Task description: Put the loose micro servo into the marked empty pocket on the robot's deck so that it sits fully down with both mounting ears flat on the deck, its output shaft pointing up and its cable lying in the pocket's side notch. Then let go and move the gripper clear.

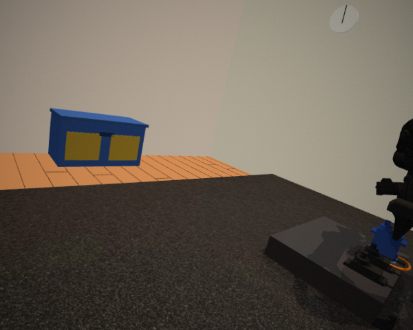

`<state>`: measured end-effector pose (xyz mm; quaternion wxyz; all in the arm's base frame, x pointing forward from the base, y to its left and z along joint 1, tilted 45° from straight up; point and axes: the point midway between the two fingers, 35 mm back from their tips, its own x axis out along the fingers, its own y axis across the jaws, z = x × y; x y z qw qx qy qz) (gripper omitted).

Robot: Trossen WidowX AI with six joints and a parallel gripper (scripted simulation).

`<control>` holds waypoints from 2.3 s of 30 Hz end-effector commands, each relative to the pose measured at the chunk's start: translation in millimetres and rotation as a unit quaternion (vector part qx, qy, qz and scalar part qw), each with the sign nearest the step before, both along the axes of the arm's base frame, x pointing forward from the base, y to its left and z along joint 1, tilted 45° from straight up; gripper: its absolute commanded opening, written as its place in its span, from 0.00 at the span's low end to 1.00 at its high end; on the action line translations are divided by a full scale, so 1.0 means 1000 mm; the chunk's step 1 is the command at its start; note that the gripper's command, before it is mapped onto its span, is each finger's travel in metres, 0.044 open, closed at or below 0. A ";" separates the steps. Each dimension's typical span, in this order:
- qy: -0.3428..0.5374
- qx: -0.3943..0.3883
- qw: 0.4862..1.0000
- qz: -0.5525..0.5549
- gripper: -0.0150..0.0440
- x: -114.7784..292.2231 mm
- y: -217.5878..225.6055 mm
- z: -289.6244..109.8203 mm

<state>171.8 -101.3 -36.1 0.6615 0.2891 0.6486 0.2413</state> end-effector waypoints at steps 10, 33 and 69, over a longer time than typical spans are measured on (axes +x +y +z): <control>0.000 0.001 1.000 -0.004 0.25 0.001 0.009 -0.009; 0.000 0.002 1.000 -0.004 0.25 0.002 0.025 -0.025; -0.003 -0.002 1.000 -0.005 0.88 0.037 -0.016 0.007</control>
